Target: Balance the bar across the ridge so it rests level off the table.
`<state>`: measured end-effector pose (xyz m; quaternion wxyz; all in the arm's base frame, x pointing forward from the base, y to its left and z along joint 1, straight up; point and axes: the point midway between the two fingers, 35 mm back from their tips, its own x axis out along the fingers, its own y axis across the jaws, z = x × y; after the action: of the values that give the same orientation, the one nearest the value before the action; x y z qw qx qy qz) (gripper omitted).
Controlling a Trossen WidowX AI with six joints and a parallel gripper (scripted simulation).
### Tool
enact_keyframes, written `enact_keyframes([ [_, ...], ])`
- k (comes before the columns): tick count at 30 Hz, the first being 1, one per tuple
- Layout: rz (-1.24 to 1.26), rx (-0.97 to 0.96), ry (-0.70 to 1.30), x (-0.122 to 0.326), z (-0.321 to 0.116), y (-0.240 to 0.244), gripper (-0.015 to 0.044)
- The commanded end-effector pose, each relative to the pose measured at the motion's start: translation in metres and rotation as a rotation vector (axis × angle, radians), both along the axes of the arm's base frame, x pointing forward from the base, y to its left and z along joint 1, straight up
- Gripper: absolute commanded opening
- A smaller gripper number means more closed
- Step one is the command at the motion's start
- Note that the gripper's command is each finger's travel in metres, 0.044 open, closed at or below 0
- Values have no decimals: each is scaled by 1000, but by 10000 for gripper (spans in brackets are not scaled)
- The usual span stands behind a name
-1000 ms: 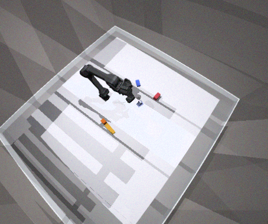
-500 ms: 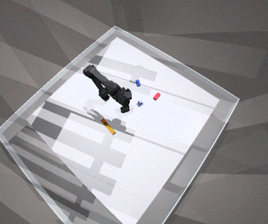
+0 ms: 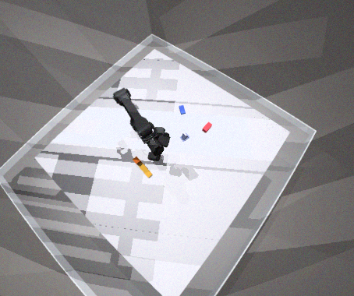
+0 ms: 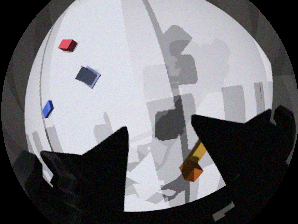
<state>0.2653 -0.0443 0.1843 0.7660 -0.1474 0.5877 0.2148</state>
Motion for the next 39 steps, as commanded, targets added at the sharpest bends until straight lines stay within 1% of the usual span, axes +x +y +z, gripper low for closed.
enact_keyframes([
  [1, -111, -16, 32, 0, -4, -23, 315],
  [14, -394, -55, 124, -11, -14, -87, 315],
  [26, -652, -88, 228, -36, -23, -146, 315],
  [34, -665, -90, 234, -37, -27, -149, 315],
  [39, -665, -90, 234, -34, -55, -151, 315],
])
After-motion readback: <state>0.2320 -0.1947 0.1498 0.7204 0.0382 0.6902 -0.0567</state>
